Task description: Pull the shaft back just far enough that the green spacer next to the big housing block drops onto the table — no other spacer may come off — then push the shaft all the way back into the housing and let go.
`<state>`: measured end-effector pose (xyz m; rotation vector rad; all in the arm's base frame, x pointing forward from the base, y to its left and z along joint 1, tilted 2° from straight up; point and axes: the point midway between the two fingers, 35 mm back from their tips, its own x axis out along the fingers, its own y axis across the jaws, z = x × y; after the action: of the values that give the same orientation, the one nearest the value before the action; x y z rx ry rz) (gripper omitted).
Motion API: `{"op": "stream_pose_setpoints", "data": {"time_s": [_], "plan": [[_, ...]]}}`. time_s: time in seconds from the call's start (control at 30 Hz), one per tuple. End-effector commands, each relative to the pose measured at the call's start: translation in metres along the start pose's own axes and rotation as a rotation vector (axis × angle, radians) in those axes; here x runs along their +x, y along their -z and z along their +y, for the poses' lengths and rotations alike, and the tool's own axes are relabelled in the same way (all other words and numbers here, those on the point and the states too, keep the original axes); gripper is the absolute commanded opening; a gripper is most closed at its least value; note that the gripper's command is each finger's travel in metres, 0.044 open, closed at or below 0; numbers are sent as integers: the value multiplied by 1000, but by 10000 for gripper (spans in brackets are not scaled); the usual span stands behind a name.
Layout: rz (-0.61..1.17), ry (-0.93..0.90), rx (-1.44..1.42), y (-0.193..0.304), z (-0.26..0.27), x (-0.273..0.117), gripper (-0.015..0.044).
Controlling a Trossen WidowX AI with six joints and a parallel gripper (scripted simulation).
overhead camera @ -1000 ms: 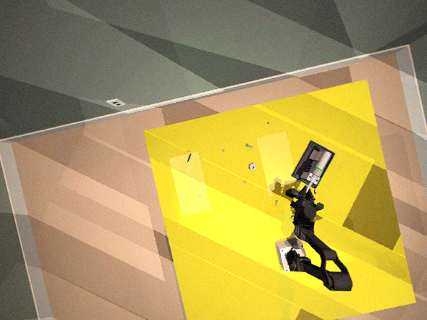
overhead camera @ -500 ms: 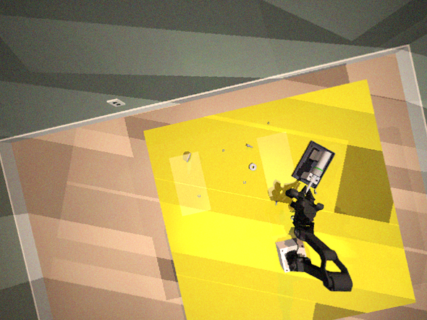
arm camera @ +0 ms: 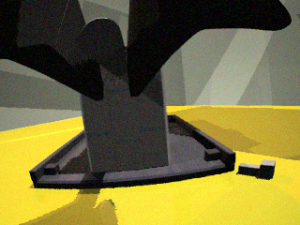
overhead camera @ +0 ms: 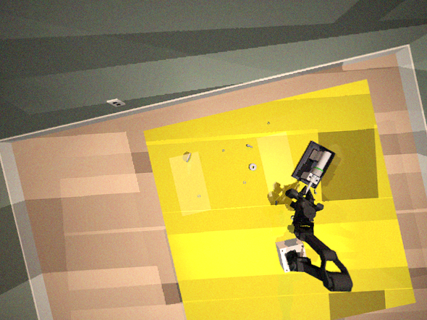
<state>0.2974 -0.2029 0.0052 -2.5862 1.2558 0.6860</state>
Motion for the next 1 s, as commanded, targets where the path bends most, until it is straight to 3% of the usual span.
{"op": "stream_pose_setpoints", "data": {"time_s": [0.0,0.97], "plan": [[-1,-3,5,-1,1,-1,0],[-1,-3,5,-2,1,-3,0]]}}
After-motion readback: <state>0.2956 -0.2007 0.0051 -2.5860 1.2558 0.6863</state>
